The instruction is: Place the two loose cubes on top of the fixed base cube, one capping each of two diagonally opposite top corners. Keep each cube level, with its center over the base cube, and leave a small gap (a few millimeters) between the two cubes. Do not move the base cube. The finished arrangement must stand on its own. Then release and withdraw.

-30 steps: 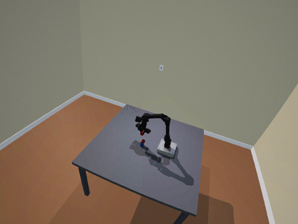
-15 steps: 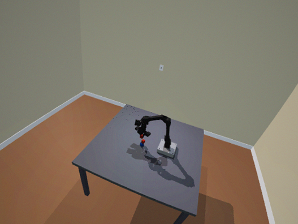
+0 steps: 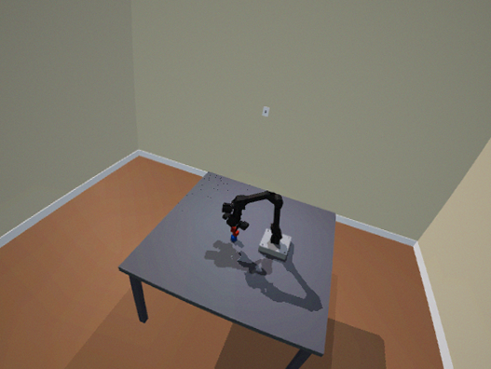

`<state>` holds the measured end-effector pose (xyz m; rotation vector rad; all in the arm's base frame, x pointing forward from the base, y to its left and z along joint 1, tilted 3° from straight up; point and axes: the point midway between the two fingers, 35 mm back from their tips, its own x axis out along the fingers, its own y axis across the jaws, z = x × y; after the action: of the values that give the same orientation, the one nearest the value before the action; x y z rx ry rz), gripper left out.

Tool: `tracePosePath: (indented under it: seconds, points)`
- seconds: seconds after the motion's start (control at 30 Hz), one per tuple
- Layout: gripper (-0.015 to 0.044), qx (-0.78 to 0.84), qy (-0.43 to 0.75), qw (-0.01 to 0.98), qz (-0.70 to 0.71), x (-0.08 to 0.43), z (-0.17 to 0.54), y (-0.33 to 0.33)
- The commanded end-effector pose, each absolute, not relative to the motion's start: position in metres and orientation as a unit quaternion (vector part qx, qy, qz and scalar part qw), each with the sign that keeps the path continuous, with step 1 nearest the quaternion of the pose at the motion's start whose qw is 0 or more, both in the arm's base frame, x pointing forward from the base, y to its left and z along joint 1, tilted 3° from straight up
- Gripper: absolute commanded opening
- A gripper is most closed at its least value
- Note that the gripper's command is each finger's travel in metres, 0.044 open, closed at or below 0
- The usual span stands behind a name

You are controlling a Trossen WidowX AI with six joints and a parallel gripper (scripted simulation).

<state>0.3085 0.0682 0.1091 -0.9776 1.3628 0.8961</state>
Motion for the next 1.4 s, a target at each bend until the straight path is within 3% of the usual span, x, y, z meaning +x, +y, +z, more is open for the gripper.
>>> tracePosePath:
  seconds: [0.0, 1.37]
  points:
    - [0.0105, -0.417, 0.585, 0.581, 0.383, 0.306, 0.103, 0.070]
    - [0.0105, -0.416, 0.585, 0.581, 0.383, 0.308, 0.048, 0.067]
